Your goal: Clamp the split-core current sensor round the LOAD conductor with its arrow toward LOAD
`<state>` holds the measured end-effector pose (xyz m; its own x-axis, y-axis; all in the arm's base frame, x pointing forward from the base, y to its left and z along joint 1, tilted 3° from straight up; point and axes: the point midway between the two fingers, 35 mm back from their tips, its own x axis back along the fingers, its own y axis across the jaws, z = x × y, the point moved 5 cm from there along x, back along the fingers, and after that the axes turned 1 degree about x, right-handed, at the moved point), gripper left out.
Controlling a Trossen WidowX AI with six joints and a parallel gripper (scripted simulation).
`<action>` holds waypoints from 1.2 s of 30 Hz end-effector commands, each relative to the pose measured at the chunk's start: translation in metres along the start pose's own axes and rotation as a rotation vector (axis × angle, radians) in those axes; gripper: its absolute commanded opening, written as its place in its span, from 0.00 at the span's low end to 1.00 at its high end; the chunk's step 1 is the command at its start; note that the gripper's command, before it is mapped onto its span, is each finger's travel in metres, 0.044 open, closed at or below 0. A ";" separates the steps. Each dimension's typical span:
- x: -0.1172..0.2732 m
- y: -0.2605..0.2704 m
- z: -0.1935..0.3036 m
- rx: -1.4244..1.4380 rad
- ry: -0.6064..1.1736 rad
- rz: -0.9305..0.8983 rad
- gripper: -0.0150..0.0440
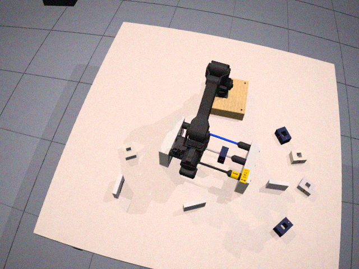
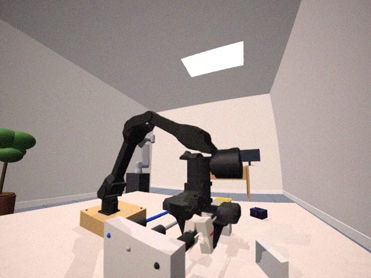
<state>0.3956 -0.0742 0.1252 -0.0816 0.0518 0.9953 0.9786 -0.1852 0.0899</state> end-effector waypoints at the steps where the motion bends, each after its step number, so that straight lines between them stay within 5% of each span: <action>1: 0.000 0.000 0.000 -0.001 0.000 -0.001 0.25; 32: 0.011 0.000 0.000 0.000 0.000 0.013 0.25; 36: 0.011 0.000 0.000 0.000 0.000 0.013 0.43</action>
<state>0.3948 -0.0741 0.1369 -0.0688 0.0494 0.9964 0.9797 -0.1854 0.0768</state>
